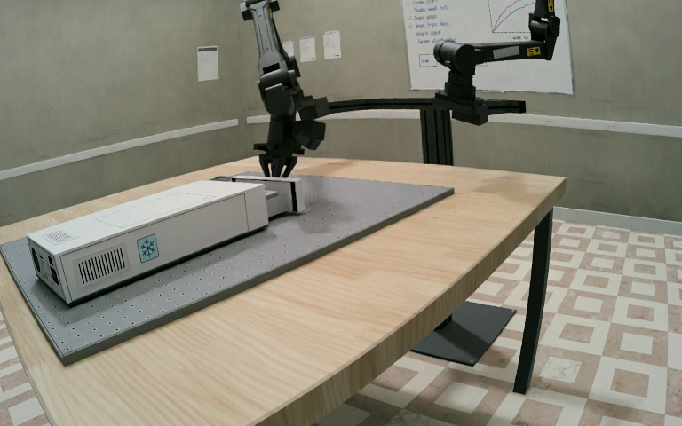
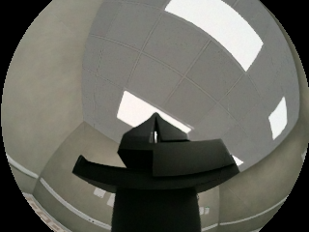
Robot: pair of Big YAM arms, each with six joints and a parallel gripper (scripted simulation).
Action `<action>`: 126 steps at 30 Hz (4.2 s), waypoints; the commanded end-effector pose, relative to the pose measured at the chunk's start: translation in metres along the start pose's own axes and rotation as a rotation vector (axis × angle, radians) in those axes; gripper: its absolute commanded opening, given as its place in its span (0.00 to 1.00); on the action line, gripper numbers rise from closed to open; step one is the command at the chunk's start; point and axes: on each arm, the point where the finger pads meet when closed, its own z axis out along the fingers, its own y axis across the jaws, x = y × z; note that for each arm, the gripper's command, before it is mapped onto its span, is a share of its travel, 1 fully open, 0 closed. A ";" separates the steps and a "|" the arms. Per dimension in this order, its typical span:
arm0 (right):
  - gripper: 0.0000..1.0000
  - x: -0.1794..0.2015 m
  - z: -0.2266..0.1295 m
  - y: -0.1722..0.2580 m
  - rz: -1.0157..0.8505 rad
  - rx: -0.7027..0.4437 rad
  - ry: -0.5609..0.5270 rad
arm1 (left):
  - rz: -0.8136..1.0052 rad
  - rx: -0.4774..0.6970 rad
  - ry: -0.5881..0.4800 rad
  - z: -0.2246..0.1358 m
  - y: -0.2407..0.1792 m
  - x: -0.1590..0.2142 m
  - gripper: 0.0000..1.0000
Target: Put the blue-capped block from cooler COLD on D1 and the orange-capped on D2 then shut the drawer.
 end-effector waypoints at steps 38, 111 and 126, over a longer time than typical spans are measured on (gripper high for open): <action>0.00 -0.008 0.009 0.041 -0.023 -0.040 0.009 | -0.002 0.002 0.035 0.008 0.001 0.024 0.00; 0.00 -0.007 0.000 0.068 -0.023 -0.040 0.010 | -0.002 0.002 0.035 0.008 0.001 0.024 0.00; 0.00 -0.009 -0.005 0.083 -0.016 -0.027 -0.001 | -0.002 0.002 0.035 0.008 0.001 0.024 0.00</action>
